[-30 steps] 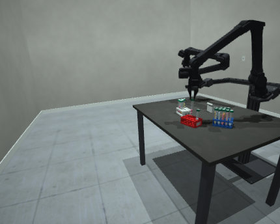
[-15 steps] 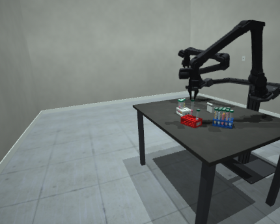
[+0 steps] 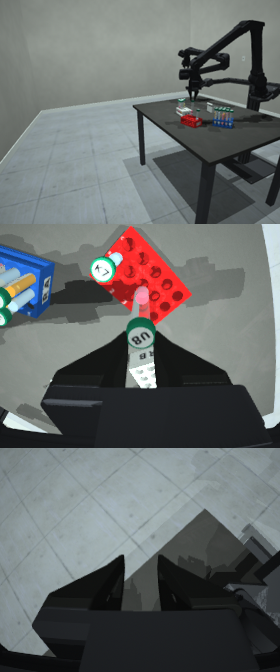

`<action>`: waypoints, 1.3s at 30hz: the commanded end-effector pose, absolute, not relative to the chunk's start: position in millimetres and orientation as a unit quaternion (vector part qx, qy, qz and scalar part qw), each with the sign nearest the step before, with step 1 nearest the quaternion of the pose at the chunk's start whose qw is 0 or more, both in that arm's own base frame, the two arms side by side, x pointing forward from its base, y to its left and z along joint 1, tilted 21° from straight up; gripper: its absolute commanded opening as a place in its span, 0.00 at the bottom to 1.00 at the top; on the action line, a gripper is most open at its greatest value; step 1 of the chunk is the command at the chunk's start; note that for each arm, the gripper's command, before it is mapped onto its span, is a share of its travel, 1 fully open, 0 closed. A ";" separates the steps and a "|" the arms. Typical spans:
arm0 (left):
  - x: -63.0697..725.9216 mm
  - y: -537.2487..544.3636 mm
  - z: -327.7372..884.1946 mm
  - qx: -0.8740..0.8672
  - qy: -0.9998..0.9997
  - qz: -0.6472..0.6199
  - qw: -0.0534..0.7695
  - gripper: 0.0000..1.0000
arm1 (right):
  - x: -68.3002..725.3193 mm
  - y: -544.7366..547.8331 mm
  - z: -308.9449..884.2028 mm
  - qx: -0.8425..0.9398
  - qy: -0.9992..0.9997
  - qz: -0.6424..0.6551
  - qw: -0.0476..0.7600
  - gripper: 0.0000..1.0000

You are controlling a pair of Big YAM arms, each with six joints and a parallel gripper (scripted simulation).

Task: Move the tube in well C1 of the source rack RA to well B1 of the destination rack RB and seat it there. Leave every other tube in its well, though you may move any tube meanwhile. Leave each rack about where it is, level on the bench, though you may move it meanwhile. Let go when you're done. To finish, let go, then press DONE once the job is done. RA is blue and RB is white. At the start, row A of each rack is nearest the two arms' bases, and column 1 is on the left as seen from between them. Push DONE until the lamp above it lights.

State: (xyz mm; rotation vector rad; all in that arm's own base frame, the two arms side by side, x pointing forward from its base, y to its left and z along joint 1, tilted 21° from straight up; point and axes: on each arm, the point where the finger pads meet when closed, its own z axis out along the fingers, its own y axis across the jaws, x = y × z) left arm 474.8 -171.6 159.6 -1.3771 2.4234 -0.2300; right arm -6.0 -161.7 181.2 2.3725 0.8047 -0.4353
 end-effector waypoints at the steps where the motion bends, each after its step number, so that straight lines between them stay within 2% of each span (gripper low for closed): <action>1: 479.6 -165.5 144.5 -0.487 0.854 -0.072 0.165 0.00 | -5.5 -164.0 197.3 0.887 0.299 -0.165 0.311 0.30; 39: 482.7 -164.7 133.5 -0.487 0.855 -0.072 0.164 0.00 | -5.5 -164.0 197.3 0.887 0.299 -0.165 0.311 0.30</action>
